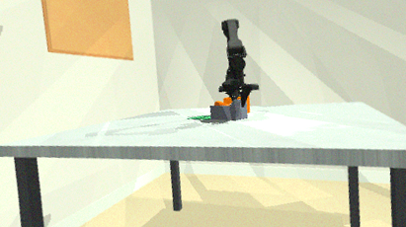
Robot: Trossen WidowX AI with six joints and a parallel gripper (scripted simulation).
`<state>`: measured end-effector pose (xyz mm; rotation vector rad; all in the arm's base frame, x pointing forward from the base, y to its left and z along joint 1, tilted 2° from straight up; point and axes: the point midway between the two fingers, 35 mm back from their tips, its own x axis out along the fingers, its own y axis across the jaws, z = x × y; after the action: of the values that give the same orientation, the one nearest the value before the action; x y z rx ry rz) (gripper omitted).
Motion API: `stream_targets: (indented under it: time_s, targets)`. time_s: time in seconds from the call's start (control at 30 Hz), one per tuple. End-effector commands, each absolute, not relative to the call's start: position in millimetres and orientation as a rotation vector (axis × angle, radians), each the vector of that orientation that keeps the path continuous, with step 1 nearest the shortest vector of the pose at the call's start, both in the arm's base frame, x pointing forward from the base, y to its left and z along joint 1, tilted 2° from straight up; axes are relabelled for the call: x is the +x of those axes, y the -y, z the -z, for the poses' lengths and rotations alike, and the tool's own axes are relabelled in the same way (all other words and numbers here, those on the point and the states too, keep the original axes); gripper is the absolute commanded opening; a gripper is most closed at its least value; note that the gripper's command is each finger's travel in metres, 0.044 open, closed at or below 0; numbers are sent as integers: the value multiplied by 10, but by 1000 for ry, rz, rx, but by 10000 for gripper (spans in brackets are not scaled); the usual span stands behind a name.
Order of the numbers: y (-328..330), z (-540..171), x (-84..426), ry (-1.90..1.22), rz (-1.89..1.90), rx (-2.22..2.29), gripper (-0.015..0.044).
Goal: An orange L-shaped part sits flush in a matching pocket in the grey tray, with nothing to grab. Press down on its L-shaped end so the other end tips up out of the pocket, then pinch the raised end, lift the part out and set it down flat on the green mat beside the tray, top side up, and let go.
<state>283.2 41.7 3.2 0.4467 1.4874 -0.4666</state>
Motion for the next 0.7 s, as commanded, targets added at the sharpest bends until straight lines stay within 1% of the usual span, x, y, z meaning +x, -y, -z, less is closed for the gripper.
stream_targets:
  time_s: [0.0, 0.23, 0.67]
  targets:
    - [-403, 50, 2809, -1493, 470, 437, 180]
    - [-399, 154, 2805, -1493, 470, 437, 180]
    - [-414, 141, 2830, -1487, 465, 446, 180]
